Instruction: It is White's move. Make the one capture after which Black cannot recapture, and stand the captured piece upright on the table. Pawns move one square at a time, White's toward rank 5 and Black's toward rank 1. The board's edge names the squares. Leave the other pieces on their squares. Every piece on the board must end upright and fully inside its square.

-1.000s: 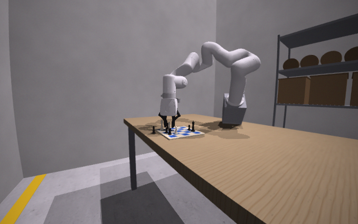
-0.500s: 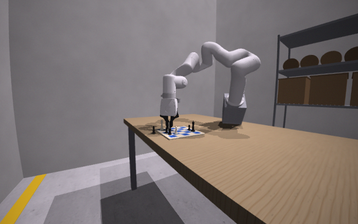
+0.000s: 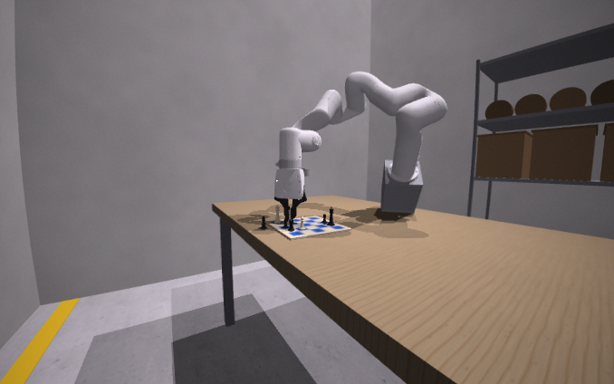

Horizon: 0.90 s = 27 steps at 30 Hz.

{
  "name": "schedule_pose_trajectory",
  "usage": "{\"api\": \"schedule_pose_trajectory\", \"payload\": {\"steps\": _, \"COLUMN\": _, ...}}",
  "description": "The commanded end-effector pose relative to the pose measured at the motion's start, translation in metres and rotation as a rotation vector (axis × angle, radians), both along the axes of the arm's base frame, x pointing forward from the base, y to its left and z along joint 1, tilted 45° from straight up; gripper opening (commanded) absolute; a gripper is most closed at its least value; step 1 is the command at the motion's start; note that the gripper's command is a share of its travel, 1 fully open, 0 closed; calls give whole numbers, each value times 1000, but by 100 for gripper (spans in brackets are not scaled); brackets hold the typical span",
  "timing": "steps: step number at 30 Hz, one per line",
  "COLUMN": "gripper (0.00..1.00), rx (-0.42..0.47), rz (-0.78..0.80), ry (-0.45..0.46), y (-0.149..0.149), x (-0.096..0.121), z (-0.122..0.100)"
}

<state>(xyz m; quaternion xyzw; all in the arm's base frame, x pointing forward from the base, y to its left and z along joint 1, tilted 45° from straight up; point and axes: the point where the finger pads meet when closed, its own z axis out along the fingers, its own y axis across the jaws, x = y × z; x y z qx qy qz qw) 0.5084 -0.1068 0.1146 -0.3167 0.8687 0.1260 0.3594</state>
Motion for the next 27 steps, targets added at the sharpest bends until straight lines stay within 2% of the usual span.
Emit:
{"api": "schedule_pose_trajectory", "payload": {"steps": 1, "gripper": 0, "rx": -1, "rz": -2, "ry": -2, "y": -1, "x": 0, "z": 1}}
{"api": "schedule_pose_trajectory", "payload": {"steps": 17, "gripper": 0, "rx": -1, "rz": -2, "ry": -2, "y": -2, "x": 0, "z": 2}}
{"api": "schedule_pose_trajectory", "payload": {"steps": 23, "gripper": 0, "rx": -1, "rz": -2, "ry": -2, "y": -8, "x": -8, "z": 12}}
{"api": "schedule_pose_trajectory", "payload": {"steps": 27, "gripper": 0, "rx": -1, "rz": -2, "ry": -2, "y": -20, "x": -23, "z": 32}}
